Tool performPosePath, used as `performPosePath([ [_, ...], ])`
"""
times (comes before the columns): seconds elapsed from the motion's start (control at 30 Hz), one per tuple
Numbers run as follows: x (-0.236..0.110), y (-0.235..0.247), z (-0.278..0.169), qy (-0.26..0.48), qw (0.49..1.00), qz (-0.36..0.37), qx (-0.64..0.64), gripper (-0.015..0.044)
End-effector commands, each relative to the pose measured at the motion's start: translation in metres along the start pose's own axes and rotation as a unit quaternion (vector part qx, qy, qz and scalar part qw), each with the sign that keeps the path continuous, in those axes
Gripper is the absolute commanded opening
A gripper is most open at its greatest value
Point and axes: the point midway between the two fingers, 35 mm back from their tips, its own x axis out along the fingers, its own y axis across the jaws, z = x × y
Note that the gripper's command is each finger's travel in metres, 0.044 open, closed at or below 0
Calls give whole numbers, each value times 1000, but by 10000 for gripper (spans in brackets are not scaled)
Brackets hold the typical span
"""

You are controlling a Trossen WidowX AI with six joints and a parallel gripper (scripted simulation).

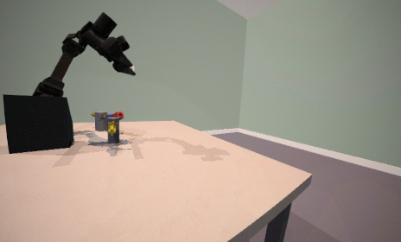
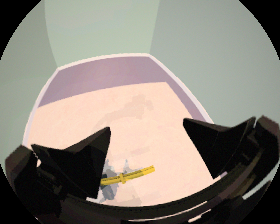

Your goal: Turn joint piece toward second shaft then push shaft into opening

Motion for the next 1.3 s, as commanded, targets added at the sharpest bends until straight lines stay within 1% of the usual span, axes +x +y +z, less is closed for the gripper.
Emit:
performPosePath([
  [0.0,11,25,1,40,999,12,-17,440],
  [0.27,33,91,-11,152,986,59,-26,440],
  [0.47,39,148,-28,245,965,89,-37,440],
  [0.67,36,201,-48,330,936,109,-50,440],
  [0.9,18,264,-72,432,890,131,-62,440],
  [1.1,16,270,-75,441,886,131,-62,440],
  [1.27,17,271,-77,440,892,101,-23,440],
])
